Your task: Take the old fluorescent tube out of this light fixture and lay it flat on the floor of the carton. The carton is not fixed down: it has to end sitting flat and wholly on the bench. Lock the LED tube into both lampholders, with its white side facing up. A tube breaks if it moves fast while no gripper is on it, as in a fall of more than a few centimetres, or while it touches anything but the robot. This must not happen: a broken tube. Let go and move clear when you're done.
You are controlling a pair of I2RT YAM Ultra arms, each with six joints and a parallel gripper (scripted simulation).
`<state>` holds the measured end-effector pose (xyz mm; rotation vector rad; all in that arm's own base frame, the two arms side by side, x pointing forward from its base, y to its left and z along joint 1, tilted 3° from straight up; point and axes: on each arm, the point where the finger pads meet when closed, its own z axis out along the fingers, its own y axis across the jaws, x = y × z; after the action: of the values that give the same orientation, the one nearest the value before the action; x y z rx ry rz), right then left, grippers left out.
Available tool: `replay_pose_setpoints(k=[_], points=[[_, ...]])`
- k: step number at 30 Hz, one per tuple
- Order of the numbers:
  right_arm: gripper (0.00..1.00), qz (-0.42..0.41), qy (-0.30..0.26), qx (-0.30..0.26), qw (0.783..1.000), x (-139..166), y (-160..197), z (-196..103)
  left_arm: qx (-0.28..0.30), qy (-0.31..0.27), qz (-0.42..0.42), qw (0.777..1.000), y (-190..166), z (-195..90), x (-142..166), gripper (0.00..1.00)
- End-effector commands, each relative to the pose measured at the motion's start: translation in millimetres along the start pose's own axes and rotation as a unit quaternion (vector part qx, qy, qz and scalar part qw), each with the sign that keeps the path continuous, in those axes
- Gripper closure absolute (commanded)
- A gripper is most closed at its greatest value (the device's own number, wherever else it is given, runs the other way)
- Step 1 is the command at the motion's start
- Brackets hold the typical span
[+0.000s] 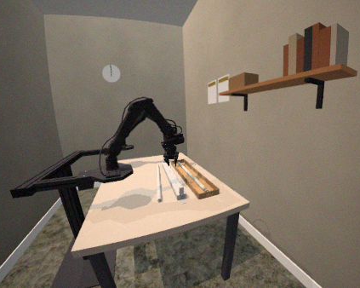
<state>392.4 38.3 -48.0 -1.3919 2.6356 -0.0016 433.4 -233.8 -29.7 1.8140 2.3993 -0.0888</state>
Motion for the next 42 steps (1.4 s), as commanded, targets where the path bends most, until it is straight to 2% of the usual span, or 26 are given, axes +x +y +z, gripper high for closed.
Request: replay_pose_setpoints(k=[1,6,7,8,12,18,21,24,29,30,33,35,36,42], points=[[0.51,-0.049,0.004,-0.026,0.998,-8,7,3,0.044,0.023,0.048,0.998,-20,10,-5,0.51],[0.51,-0.106,0.046,-0.103,0.988,16,39,38,0.115,0.069,0.122,0.984,-56,52,-2,0.51],[0.51,-0.096,0.023,-0.066,0.993,0,21,23,0.07,0.039,0.1,0.992,-27,27,-12,0.51],[0.51,-0.095,0.046,-0.099,0.989,15,38,39,0.106,0.064,0.114,0.986,-53,56,-6,0.51],[0.51,-0.128,0.068,-0.149,0.978,31,60,57,0.158,0.097,0.156,0.97,-83,82,4,0.51],[0.51,-0.138,0.067,-0.154,0.976,31,58,60,0.165,0.1,0.165,0.967,-81,92,6,0.51],[0.51,-0.144,0.083,-0.183,0.969,42,75,73,0.177,0.108,0.186,0.96,-98,104,2,0.51],[0.51,-0.137,0.087,-0.193,0.968,51,77,74,0.183,0.112,0.189,0.958,-101,109,4,0.51],[0.51,-0.14,0.082,-0.183,0.97,48,76,69,0.17,0.1,0.183,0.963,-90,102,-1,0.51],[0.51,-0.139,0.091,-0.199,0.966,55,87,70,0.181,0.109,0.186,0.96,-100,115,4,0.51],[0.51,-0.14,0.089,-0.194,0.967,53,84,69,0.184,0.112,0.186,0.959,-102,115,6,0.51],[0.51,-0.142,0.077,-0.174,0.971,40,69,68,0.177,0.106,0.184,0.961,-96,110,3,0.51],[0.51,-0.143,0.091,-0.196,0.966,56,92,90,0.185,0.114,0.186,0.958,-110,129,12,0.51],[0.51,-0.136,0.086,-0.185,0.969,54,90,101,0.178,0.109,0.18,0.961,-109,140,14,0.51]])
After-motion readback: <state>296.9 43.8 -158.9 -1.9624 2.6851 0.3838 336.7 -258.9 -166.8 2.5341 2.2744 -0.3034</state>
